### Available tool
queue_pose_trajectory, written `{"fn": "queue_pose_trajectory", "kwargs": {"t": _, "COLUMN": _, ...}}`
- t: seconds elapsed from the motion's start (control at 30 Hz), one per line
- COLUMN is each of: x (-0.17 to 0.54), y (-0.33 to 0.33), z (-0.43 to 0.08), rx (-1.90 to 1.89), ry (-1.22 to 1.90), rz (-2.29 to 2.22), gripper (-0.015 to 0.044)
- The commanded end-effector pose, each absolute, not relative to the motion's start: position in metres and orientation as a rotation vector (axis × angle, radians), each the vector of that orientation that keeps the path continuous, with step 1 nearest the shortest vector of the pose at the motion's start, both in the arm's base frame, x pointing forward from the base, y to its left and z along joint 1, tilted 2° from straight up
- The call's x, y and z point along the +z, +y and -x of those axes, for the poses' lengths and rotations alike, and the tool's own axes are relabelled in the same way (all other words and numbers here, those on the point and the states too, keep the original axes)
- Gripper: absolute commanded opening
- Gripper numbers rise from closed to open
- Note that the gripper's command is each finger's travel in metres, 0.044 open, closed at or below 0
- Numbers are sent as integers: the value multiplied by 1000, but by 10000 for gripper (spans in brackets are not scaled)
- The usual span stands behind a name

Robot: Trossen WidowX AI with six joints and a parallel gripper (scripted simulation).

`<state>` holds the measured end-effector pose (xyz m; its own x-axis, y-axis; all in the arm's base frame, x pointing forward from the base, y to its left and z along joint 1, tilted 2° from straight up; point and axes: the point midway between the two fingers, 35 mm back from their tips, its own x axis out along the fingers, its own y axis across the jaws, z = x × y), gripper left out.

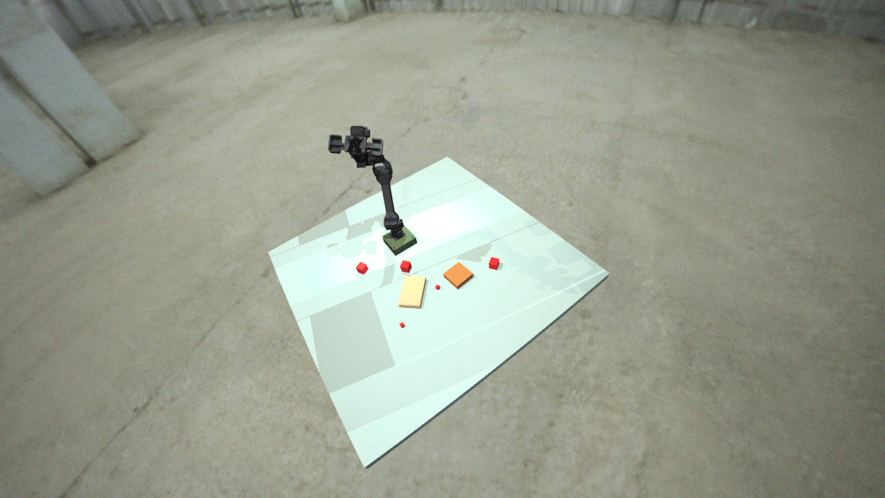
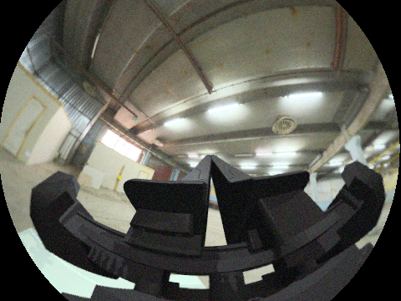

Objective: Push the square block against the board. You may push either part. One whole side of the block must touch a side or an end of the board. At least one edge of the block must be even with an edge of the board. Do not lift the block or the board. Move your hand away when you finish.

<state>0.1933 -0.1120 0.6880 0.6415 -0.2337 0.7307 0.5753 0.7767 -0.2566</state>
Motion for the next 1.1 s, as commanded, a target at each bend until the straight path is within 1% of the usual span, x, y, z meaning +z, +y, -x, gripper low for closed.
{"fn": "queue_pose_trajectory", "kwargs": {"t": 0.0, "x": 663, "y": -133, "z": -229, "rx": -471, "ry": -638, "rz": 435, "gripper": 0}}
{"fn": "queue_pose_trajectory", "kwargs": {"t": 0.37, "x": 579, "y": -156, "z": -322, "rx": -373, "ry": -371, "rz": 197, "gripper": 0}}
{"fn": "queue_pose_trajectory", "kwargs": {"t": 0.67, "x": 508, "y": -157, "z": -373, "rx": -323, "ry": -136, "rz": 158, "gripper": 0}}
{"fn": "queue_pose_trajectory", "kwargs": {"t": 0.87, "x": 472, "y": -156, "z": -393, "rx": -298, "ry": -25, "rz": 121, "gripper": 0}}
{"fn": "queue_pose_trajectory", "kwargs": {"t": 1.07, "x": 417, "y": -150, "z": -418, "rx": -264, "ry": 144, "rz": 50, "gripper": 0}}
